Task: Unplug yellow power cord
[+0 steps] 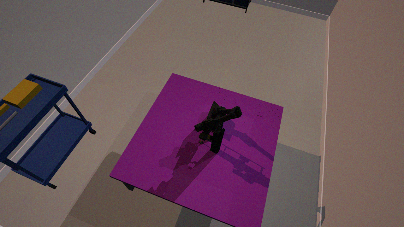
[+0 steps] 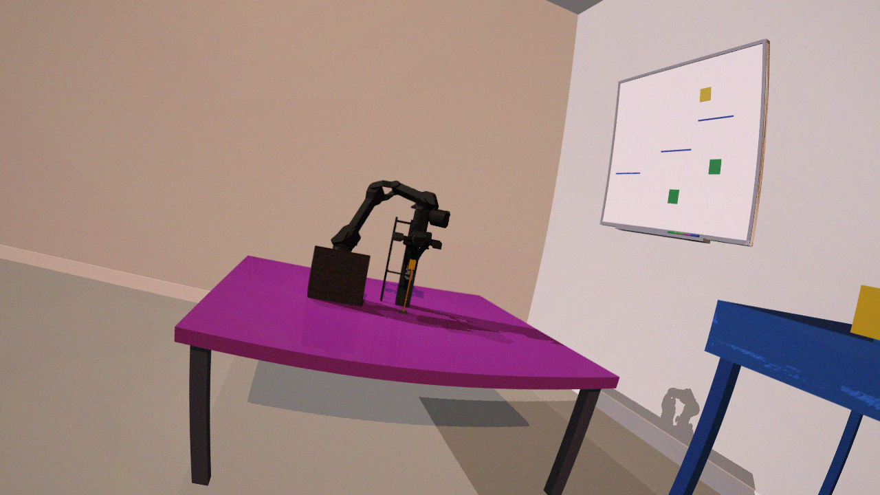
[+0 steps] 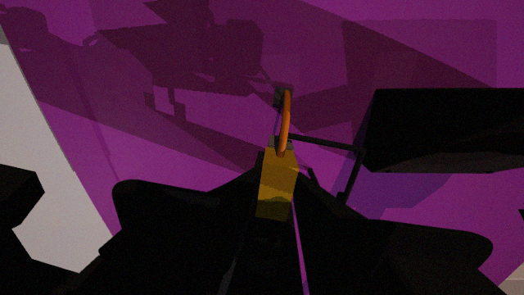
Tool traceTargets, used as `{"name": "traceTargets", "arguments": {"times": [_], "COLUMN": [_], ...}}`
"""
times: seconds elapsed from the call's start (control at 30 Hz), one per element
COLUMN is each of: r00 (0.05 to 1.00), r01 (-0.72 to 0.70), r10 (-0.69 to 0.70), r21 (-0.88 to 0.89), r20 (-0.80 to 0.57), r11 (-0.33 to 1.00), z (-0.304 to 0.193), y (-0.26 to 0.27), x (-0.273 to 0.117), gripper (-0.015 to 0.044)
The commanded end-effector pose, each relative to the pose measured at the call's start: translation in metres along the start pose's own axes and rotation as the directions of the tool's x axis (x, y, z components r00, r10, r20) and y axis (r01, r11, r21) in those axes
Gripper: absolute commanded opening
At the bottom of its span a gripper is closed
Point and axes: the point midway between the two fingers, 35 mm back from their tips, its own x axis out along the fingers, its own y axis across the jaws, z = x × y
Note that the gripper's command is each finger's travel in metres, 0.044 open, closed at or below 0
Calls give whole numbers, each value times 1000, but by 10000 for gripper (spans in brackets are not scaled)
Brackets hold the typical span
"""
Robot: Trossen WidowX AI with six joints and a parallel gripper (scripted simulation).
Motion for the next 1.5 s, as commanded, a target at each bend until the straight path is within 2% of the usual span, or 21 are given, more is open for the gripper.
{"name": "traceTargets", "arguments": {"times": [0.0, 0.43, 0.63, 1.47], "r00": [998, 998, 999, 999], "r01": [-10, -9, 2, -8], "r10": [9, 8, -2, 7], "r21": [13, 16, 9, 18], "r20": [56, 56, 52, 50], "r11": [1000, 1000, 1000, 1000], "z": [29, 50, 40, 32], "y": [1, -1, -2, -2], "x": [-8, -13, -7, -16], "gripper": [0, 0, 157, 160]}}
